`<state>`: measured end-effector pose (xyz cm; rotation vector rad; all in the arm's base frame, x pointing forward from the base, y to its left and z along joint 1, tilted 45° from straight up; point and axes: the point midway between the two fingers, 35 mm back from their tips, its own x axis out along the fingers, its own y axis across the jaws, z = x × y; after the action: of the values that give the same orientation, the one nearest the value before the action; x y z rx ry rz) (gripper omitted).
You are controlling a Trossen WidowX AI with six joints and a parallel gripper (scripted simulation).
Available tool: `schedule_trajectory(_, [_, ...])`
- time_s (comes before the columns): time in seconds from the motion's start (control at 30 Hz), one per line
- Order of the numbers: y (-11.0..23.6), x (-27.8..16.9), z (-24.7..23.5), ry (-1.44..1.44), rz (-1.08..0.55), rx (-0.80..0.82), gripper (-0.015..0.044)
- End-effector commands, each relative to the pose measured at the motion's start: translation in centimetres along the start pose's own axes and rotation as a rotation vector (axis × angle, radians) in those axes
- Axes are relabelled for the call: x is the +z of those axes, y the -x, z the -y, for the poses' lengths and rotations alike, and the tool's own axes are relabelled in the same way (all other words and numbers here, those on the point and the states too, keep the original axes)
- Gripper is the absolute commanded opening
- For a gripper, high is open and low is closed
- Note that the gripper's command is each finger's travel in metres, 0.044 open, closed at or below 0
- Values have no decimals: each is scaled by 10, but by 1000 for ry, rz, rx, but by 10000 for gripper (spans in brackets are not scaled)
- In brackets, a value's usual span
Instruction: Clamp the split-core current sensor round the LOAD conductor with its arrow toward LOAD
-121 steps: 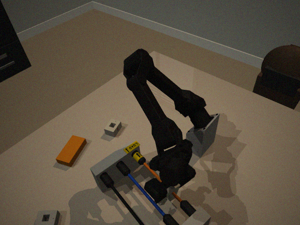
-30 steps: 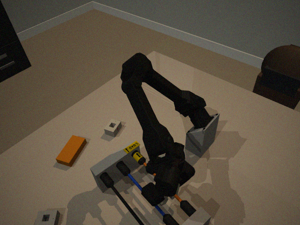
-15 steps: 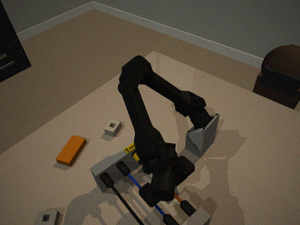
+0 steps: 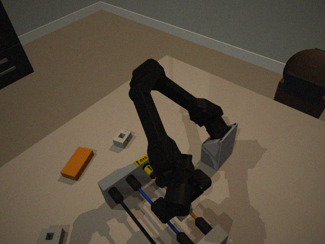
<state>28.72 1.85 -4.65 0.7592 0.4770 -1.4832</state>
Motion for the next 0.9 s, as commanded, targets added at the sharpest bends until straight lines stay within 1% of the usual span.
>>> schedule_trajectory(0.0, [1,0,7,6,1,55,0])
schedule_trajectory(0.47, [-4,0,8,6,0,66,0])
schedule_trajectory(0.8, [-1,0,8,2,-1,66,262])
schedule_trajectory(0.87, [-1,0,8,2,-1,66,263])
